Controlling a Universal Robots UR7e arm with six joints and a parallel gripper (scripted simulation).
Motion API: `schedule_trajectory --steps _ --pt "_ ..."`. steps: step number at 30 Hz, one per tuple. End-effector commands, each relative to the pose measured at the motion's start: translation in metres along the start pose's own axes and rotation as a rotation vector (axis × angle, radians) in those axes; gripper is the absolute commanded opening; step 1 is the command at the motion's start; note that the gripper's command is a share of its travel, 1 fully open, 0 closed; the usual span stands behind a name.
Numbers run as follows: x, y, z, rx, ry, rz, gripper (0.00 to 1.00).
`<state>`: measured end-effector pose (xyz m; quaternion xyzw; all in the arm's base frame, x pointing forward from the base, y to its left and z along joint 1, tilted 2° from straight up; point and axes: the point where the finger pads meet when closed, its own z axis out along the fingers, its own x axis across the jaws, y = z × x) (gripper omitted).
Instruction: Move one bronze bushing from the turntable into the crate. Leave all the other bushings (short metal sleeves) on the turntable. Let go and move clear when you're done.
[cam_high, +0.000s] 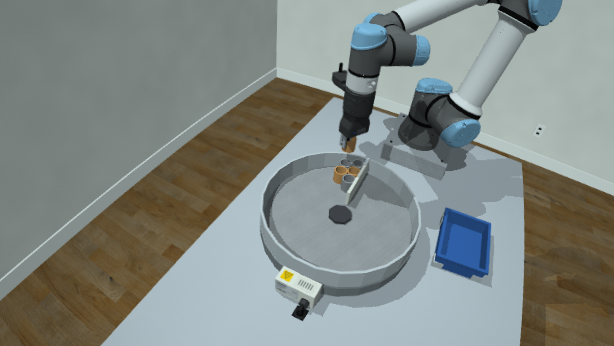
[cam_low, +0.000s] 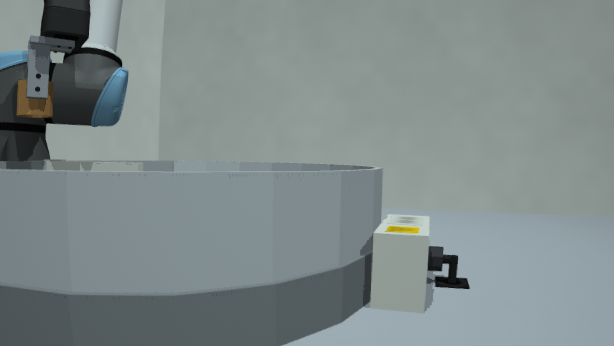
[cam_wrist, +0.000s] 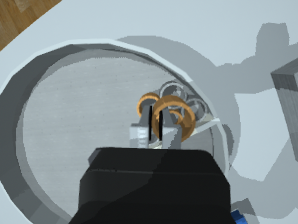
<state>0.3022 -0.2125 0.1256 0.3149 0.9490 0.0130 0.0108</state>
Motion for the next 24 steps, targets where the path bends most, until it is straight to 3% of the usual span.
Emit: schedule_trajectory --steps 1,8,13,24 --pt "0.005 0.010 -0.002 0.002 -0.002 0.001 0.00" --pt "0.005 0.010 -0.002 0.002 -0.002 0.001 0.00" --pt "0.030 0.056 -0.001 0.002 -0.002 0.001 0.00" --pt "0.030 0.056 -0.001 0.002 -0.002 0.001 0.00"
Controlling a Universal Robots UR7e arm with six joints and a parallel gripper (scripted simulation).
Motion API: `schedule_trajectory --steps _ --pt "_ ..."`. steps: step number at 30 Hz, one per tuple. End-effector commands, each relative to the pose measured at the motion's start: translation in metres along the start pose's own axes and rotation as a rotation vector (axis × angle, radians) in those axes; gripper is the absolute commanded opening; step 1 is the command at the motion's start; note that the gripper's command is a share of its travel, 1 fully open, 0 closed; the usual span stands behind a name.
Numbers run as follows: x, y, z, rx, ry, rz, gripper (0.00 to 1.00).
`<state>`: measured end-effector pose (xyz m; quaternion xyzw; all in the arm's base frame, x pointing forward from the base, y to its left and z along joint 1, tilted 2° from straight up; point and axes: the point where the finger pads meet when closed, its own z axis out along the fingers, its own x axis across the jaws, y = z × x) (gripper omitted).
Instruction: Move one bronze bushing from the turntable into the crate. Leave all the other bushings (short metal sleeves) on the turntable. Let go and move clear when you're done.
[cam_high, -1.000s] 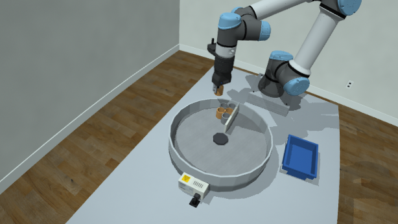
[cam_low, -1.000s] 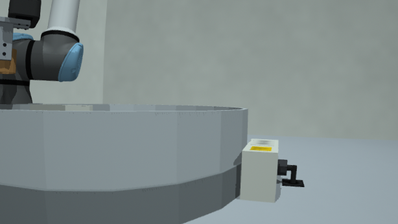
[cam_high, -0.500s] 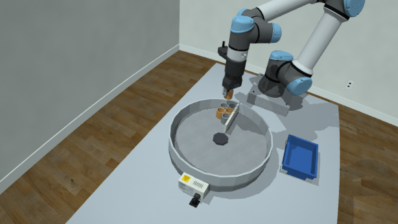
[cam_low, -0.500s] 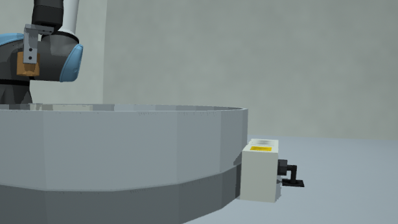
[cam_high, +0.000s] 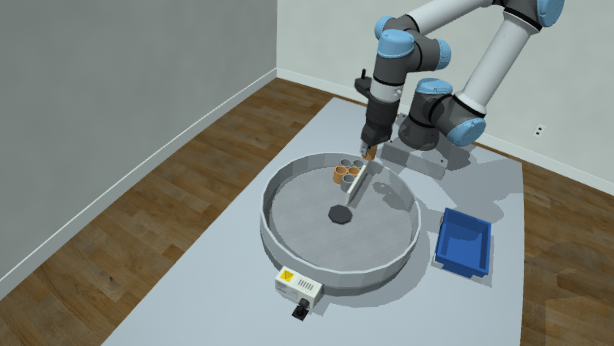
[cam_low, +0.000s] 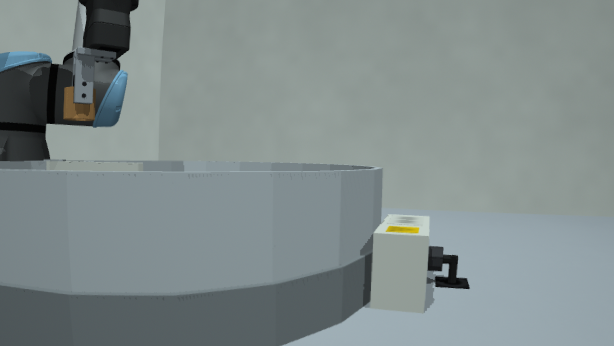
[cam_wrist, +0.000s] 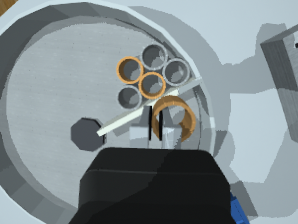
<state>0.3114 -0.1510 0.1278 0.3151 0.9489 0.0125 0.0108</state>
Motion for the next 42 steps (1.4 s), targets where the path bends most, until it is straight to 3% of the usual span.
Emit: schedule_trajectory --steps 1,6,18,23,35,40,42 --pt "0.000 0.001 -0.001 0.001 -0.001 0.000 0.00" --pt "0.025 0.047 0.000 0.000 -0.001 0.000 0.00" --pt "0.025 0.047 0.000 0.000 -0.001 0.000 0.00" --pt "0.049 0.092 -0.001 0.000 -0.001 0.000 0.00" --pt "0.049 0.092 -0.001 0.000 -0.001 0.000 0.00" --pt "0.074 0.138 -0.001 -0.001 -0.001 -0.001 0.00" --pt "0.074 0.138 -0.001 -0.001 -0.001 -0.001 0.00"
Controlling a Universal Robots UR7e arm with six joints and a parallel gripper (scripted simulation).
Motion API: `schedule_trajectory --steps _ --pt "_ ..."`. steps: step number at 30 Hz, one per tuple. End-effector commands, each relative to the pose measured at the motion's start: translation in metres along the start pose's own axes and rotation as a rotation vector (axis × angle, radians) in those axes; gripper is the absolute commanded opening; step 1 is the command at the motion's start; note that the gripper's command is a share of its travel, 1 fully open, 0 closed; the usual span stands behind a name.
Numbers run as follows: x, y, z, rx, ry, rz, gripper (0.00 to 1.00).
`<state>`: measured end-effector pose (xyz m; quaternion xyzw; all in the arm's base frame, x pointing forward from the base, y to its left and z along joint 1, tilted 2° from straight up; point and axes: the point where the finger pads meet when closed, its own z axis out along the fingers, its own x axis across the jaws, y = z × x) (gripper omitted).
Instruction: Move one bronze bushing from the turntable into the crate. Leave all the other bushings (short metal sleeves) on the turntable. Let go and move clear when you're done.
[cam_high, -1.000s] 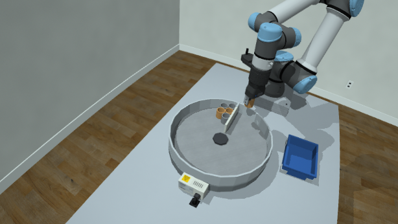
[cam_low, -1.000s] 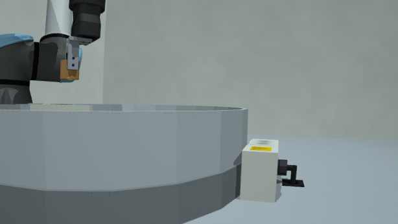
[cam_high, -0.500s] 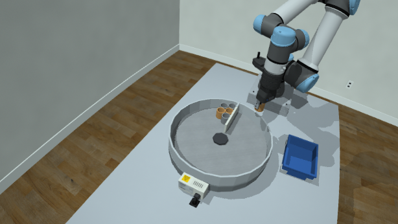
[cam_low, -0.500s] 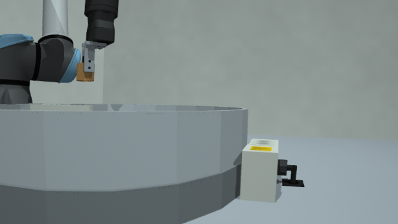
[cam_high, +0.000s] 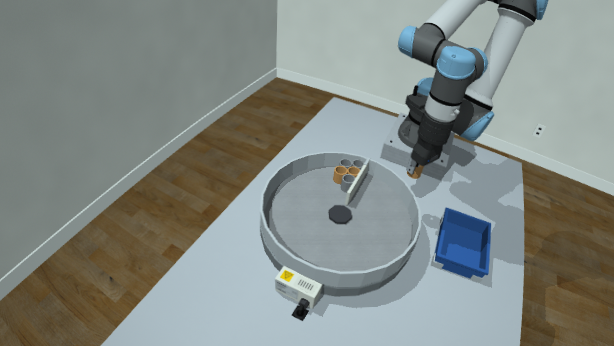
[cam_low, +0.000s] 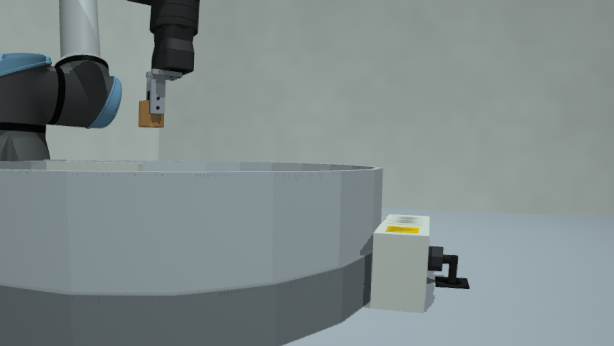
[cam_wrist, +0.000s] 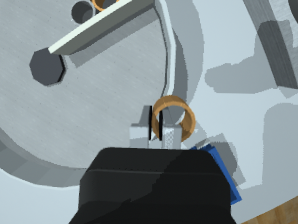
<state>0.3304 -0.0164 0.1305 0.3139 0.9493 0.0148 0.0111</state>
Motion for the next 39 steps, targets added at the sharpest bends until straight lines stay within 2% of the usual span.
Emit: schedule_trajectory --steps 1,10,15,27,32,39 --pt "0.009 0.019 -0.001 0.004 -0.002 0.002 0.00" --pt "0.009 0.019 -0.001 0.004 -0.002 0.002 0.00" --pt "0.033 0.065 0.000 0.003 -0.002 0.002 0.00" --pt "0.033 0.065 0.000 0.003 -0.002 0.002 0.00" --pt "0.058 0.110 0.000 0.002 -0.002 0.001 0.00" --pt "0.058 0.110 0.000 0.002 -0.002 0.001 0.00"
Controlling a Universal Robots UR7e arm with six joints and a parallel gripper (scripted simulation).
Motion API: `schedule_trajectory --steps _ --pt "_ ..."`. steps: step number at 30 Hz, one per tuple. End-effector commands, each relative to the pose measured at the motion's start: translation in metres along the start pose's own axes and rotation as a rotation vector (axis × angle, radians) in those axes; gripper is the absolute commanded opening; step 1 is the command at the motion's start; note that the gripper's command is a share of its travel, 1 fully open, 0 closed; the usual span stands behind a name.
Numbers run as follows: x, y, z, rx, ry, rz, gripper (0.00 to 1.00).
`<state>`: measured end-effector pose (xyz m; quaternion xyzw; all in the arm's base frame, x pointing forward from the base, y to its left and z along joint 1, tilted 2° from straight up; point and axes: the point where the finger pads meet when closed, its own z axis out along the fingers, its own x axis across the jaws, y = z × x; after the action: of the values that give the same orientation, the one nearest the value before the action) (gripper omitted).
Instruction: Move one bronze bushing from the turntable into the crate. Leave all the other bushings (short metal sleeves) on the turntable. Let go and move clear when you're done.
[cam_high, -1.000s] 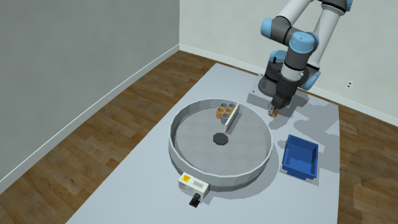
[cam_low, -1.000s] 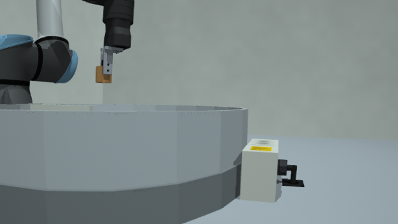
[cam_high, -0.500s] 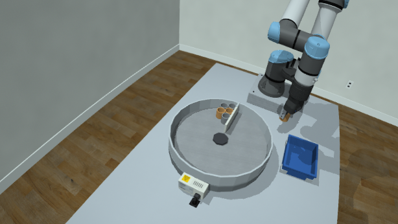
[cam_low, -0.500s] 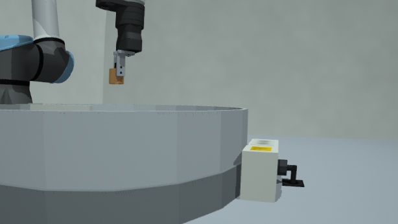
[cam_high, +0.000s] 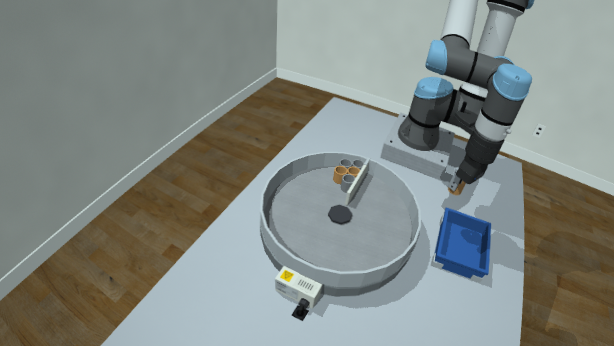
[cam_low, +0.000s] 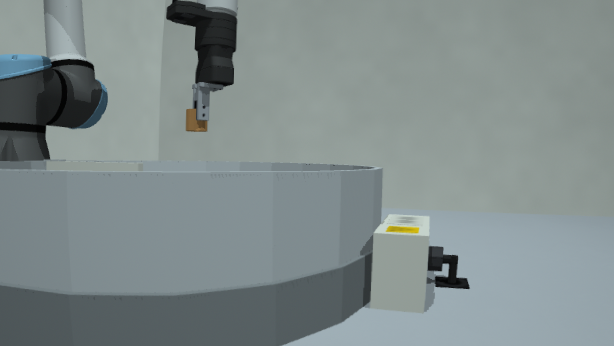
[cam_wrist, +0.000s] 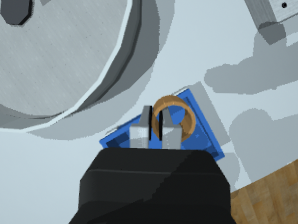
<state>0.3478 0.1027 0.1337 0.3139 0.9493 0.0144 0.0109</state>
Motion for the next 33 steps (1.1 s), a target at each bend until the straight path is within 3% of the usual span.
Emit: schedule_trajectory --steps 1,5,10,22,27,33 --pt "0.001 0.004 0.000 0.002 -0.002 0.001 0.00" --pt "0.001 0.004 0.000 0.002 -0.002 0.001 0.00" --pt "0.026 0.050 0.000 0.001 -0.002 0.001 0.00" --pt "0.026 0.050 0.000 0.001 -0.002 0.001 0.00" --pt "0.026 0.051 0.024 0.001 -0.001 0.001 0.00" --pt "0.026 0.051 0.024 0.001 -0.001 0.001 0.00"
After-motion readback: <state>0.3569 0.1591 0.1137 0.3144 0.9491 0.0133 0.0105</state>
